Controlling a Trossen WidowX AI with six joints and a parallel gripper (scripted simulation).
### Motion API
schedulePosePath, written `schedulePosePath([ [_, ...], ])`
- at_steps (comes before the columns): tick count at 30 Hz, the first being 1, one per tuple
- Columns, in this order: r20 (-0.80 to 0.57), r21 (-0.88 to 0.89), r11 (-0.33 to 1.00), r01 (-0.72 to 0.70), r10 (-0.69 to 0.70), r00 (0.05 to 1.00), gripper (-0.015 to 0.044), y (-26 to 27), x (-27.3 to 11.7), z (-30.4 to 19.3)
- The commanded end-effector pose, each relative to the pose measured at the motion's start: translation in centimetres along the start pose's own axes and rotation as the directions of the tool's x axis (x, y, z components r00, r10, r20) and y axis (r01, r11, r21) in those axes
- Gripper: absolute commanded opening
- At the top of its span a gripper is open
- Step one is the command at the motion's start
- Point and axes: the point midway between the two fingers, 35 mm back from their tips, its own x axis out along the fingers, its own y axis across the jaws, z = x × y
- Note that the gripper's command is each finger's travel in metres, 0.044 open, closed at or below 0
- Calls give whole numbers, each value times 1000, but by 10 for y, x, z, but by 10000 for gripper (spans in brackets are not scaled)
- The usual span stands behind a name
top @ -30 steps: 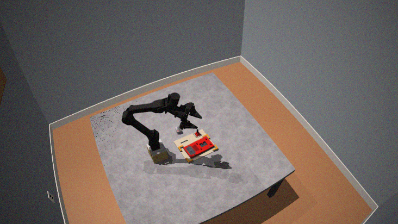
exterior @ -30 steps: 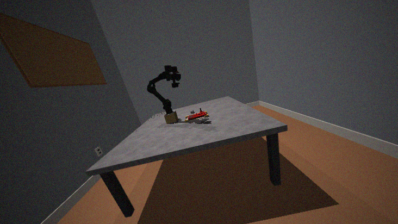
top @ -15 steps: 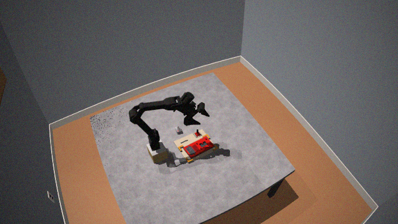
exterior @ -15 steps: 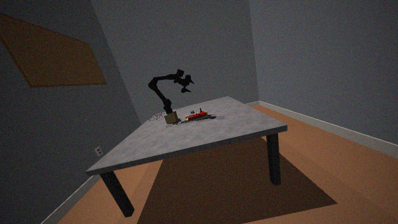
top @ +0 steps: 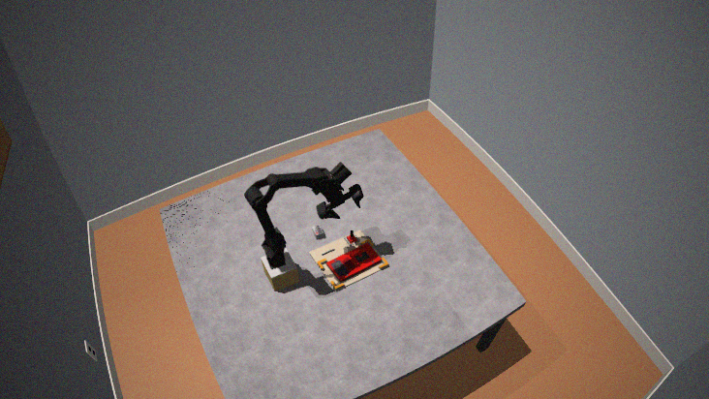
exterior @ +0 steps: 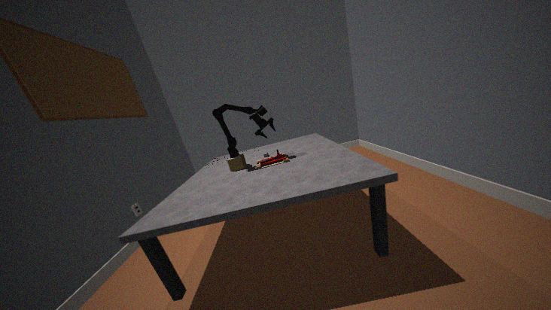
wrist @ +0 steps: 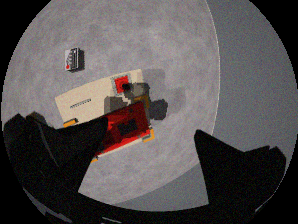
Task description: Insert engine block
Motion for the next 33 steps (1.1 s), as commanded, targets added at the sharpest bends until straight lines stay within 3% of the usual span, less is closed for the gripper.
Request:
schedulePosePath([
  [1,29,-30,992,-119,120,992,440,29,15,25],
  [14,-14,-155,873,-463,466,885,440,133,41,84],
  [20,-21,-160,864,-477,480,877,440,141,40,82],
  [24,-21,-160,864,-477,481,877,440,157,69,81],
  [33,-21,-160,864,-478,481,877,440,165,84,81],
])
